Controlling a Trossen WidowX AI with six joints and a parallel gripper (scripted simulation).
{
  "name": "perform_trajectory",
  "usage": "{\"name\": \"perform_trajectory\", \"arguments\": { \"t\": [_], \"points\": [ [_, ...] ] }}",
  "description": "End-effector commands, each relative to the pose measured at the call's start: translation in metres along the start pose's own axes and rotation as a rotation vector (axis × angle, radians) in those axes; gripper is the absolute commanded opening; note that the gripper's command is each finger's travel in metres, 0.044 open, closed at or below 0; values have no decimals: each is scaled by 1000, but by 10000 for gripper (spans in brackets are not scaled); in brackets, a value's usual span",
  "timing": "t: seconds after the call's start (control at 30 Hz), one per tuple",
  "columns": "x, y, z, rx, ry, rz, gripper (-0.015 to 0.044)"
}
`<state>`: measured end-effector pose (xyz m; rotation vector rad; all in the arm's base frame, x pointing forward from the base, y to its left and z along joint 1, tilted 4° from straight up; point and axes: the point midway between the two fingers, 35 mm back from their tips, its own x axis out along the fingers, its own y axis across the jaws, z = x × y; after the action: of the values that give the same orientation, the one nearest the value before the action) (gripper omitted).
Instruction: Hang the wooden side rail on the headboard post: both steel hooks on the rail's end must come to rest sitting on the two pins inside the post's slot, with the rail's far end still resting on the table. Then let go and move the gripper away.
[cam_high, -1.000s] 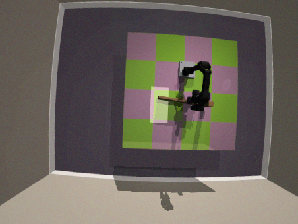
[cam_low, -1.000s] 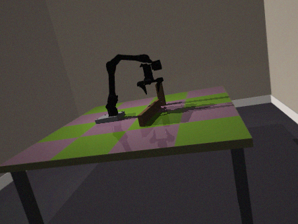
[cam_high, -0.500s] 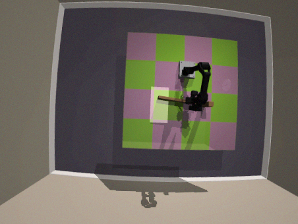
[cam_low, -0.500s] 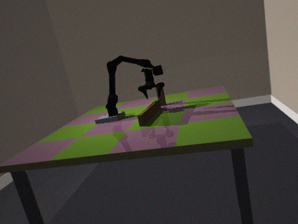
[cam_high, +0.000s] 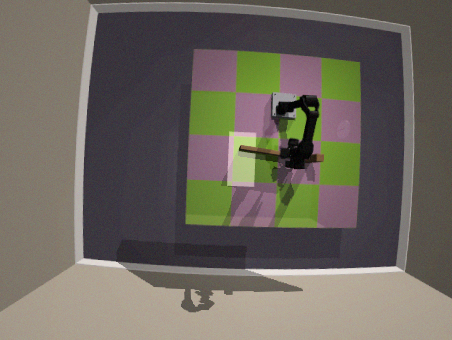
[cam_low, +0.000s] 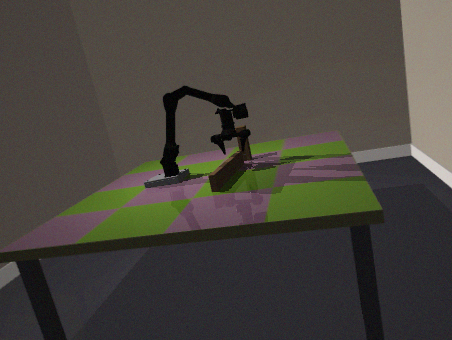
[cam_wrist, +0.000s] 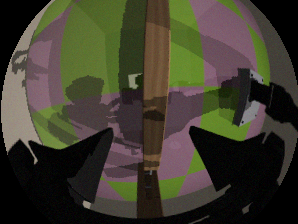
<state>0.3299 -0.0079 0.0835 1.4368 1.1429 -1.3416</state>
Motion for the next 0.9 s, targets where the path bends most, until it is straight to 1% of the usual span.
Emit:
{"name": "perform_trajectory", "arguments": {
  "t": [0.0, 0.87],
  "points": [
    [9, -1, 1, 7, -8, -8, 440],
    [51, -2, 2, 7, -8, -8, 440]
  ]
}}
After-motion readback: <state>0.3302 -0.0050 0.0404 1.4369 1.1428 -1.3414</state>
